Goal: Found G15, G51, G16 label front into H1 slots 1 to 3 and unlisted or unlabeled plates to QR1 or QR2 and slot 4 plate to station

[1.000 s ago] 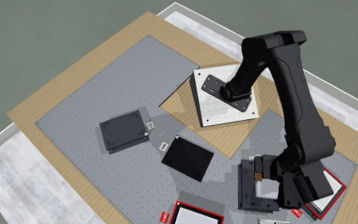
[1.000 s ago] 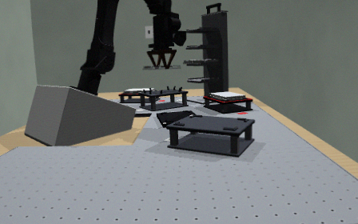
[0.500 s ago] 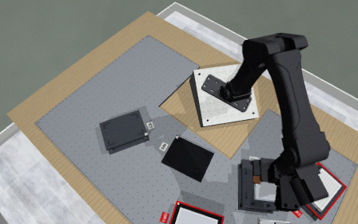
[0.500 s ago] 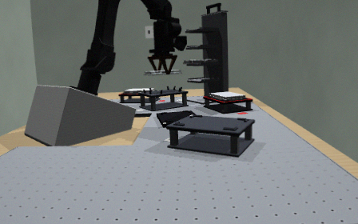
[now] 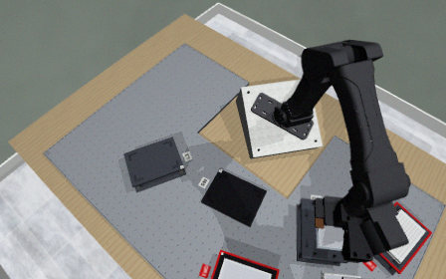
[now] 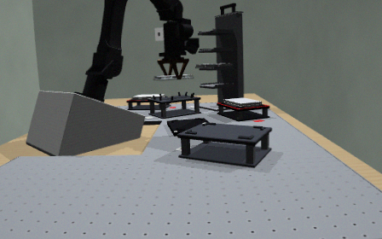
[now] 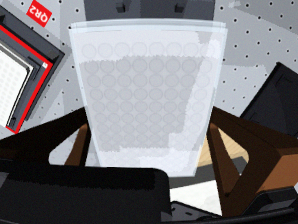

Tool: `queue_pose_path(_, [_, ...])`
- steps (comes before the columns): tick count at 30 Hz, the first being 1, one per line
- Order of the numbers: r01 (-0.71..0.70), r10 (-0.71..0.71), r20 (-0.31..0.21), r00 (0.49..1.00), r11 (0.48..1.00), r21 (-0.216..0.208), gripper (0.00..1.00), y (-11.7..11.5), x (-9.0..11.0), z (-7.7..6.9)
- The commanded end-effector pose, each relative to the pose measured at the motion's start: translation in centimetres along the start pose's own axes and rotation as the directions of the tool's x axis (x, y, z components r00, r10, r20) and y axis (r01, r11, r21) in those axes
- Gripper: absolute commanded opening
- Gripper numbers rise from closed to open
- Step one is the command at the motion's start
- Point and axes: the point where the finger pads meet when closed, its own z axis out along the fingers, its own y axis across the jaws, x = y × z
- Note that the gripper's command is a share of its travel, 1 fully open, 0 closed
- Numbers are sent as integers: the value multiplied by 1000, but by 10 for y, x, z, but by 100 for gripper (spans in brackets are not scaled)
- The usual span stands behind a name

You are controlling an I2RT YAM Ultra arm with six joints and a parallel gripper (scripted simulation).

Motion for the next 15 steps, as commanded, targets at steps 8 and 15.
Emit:
queue_pose_path(8, [0, 0, 14, 1000, 1000, -5, 86, 0, -1, -2])
queue_pose_path(15, [0, 0, 14, 1000, 1000, -5, 86, 0, -1, 3])
